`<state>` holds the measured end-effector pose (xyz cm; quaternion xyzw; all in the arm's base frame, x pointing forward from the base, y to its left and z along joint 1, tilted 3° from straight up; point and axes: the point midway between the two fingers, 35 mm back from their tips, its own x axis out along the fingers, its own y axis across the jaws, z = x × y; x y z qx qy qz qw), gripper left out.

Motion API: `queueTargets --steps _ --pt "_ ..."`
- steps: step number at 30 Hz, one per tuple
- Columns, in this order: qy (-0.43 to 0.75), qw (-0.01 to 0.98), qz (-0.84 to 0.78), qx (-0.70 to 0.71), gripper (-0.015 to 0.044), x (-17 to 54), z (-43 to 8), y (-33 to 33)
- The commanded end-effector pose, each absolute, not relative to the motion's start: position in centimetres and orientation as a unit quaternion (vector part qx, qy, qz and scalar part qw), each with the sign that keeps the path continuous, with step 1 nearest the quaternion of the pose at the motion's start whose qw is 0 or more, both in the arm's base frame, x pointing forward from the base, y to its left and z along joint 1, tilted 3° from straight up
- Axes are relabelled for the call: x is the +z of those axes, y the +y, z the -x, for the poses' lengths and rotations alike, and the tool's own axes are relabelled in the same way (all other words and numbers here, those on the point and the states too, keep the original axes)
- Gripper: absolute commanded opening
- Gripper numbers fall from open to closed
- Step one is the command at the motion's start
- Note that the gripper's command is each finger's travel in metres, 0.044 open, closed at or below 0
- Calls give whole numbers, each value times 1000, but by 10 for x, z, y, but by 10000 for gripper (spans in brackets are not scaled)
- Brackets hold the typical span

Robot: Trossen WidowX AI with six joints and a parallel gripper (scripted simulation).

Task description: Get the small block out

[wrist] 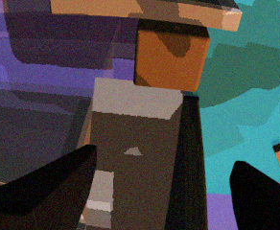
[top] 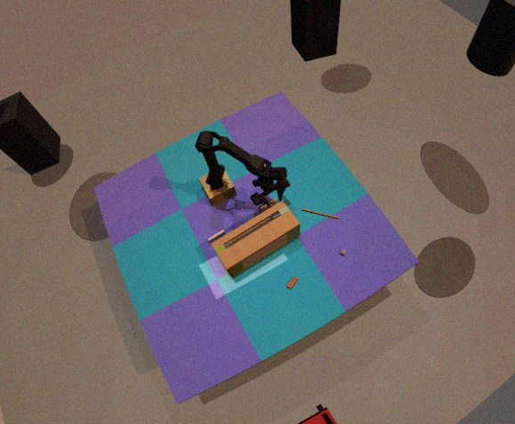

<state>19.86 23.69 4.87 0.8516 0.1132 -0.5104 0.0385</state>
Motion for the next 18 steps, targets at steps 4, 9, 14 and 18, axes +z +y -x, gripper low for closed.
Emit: queueTargets --steps 4,9,14,18 --pt "112 45 -849 -514 285 32 -198 236" --pt "112 45 -849 -514 285 24 -198 237" --pt "112 45 -849 -514 285 16 -198 237" --pt "112 45 -849 -514 285 10 -198 238"
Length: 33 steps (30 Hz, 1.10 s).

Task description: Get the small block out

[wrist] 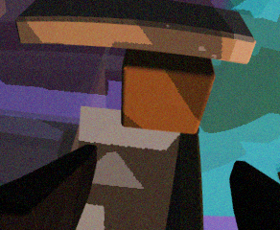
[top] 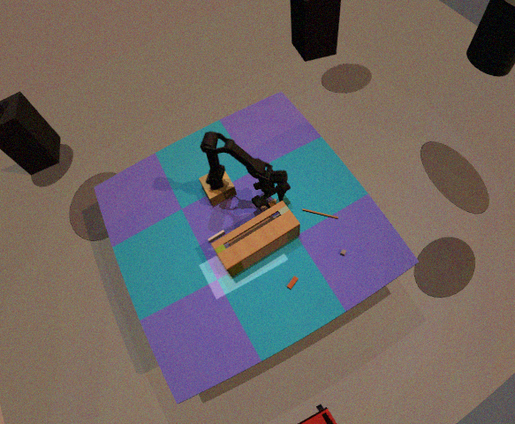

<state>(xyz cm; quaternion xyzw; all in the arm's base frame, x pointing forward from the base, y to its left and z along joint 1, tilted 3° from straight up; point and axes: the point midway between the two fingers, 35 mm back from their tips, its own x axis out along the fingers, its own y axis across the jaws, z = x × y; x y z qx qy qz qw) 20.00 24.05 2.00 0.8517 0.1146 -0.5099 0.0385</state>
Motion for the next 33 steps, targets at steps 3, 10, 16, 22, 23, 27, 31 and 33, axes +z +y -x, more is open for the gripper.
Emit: queueTargets --steps 3,10,16,22,23,27,31,33 --pt "112 45 -849 -514 285 5 -198 238" --pt "112 45 -849 -514 285 -6 -197 238" --pt "112 45 -849 -514 285 -16 -196 238" --pt "112 45 -849 -514 233 -18 -196 238" --pt "112 45 -849 -514 206 -18 -196 238" --pt "112 45 -849 -514 101 -18 -196 238" --pt "112 45 -849 -514 75 -18 -196 238" --pt "109 34 -850 -515 22 -16 -197 240"
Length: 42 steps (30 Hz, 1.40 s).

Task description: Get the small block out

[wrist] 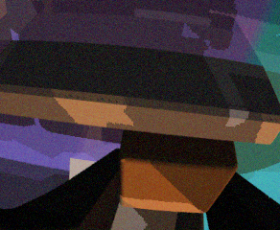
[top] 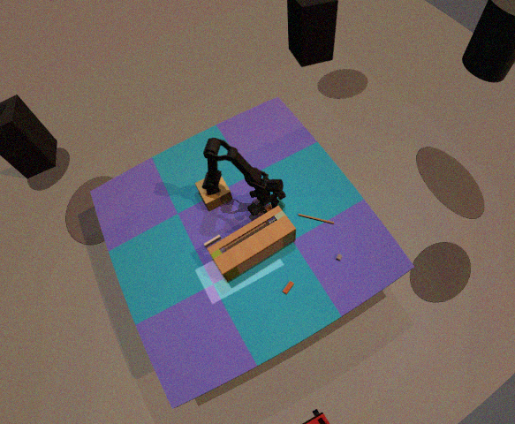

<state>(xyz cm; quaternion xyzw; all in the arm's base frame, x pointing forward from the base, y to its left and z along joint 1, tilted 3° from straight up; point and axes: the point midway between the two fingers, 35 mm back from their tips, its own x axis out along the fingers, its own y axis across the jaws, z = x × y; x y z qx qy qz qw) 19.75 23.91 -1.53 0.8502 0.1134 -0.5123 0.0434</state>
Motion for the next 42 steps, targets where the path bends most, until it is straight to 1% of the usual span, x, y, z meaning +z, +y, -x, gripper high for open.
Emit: queueTargets --steps 1,2,13,19,42 --pt "105 21 -851 -515 0 -14 -199 242" --pt "102 13 -851 -515 0 -11 -199 244" --pt "113 42 -850 -512 0 44 -195 237" --pt "119 47 -849 -512 0 50 -195 235" --pt "273 144 -828 -468 0 126 -195 180"
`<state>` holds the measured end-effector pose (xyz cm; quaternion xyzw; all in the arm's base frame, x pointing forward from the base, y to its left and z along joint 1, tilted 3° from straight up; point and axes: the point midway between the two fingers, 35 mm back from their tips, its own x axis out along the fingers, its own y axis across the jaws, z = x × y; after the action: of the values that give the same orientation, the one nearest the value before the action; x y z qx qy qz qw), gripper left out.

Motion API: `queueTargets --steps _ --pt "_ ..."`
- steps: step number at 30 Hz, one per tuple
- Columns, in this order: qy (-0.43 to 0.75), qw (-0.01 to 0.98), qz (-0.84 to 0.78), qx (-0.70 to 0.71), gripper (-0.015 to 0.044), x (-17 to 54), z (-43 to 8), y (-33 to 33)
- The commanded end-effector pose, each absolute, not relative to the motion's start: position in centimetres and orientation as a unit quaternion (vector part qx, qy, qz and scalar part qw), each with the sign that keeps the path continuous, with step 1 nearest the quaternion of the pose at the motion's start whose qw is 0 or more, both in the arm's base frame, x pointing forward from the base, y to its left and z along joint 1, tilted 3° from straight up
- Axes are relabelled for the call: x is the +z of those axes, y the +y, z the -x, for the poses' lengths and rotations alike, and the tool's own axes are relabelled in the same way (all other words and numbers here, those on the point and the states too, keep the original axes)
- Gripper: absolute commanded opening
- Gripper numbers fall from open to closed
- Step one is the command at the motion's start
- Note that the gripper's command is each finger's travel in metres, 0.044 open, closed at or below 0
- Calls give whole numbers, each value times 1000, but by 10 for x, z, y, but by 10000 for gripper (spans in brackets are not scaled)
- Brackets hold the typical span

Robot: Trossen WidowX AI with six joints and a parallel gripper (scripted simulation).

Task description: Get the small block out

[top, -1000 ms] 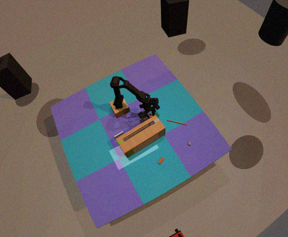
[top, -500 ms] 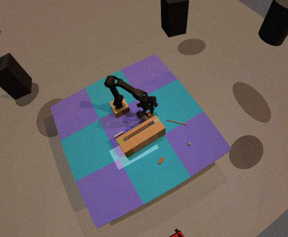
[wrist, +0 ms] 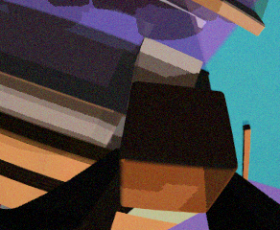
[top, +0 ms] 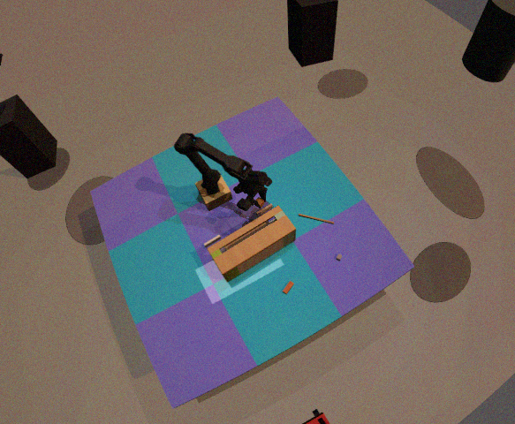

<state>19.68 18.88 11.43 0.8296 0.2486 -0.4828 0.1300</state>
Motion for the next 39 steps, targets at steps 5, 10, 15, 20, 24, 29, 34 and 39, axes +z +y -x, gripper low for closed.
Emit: queueTargets --steps 5,10,15,20,24,29,34,39 --pt "304 166 -824 -448 0 140 -190 168" --pt "308 169 -824 -444 0 142 -189 166" --pt "308 169 -824 -444 0 142 -189 166" --pt "308 169 -824 -444 0 142 -189 166" --pt "308 169 -824 -444 0 142 -189 166" --pt "308 169 -824 -444 0 142 -189 166" --pt "308 169 -824 -444 0 142 -189 166" --pt "308 169 -824 -444 0 142 -189 166"
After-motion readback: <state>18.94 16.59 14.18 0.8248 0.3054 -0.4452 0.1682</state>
